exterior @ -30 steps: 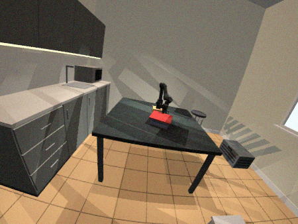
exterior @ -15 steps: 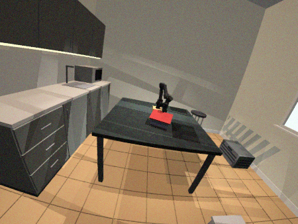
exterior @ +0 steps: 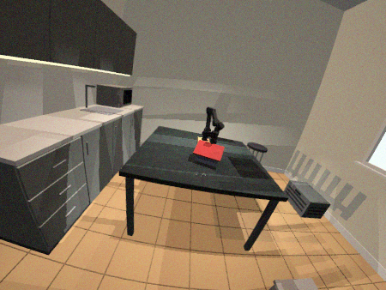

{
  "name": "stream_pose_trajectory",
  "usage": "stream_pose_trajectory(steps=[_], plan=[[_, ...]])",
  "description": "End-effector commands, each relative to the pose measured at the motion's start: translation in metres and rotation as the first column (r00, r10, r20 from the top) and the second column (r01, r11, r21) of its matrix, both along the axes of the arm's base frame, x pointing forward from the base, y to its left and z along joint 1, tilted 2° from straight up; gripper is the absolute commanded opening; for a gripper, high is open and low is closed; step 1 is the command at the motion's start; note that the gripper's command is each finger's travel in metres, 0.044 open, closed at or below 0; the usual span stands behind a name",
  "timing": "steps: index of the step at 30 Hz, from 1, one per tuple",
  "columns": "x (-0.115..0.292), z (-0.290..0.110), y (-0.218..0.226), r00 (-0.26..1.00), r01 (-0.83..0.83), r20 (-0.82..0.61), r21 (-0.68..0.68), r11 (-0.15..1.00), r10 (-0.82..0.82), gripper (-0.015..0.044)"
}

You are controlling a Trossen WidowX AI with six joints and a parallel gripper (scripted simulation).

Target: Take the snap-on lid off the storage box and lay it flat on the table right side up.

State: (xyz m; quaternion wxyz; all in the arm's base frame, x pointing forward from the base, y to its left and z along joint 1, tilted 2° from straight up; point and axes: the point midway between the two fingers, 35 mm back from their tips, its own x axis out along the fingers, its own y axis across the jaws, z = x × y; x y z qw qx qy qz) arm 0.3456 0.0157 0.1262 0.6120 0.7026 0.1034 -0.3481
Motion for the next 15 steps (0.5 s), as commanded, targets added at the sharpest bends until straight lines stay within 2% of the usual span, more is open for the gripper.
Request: stream_pose_trajectory(steps=[1, 15], plan=[[0.006, 0.011, 0.0, 1.0, -0.005, 0.016, 0.001, 1.0, 0.005, 0.0], [0.01, 0.029, -0.002, 1.0, -0.005, 0.016, 0.001, 1.0, 0.005, 0.0]])
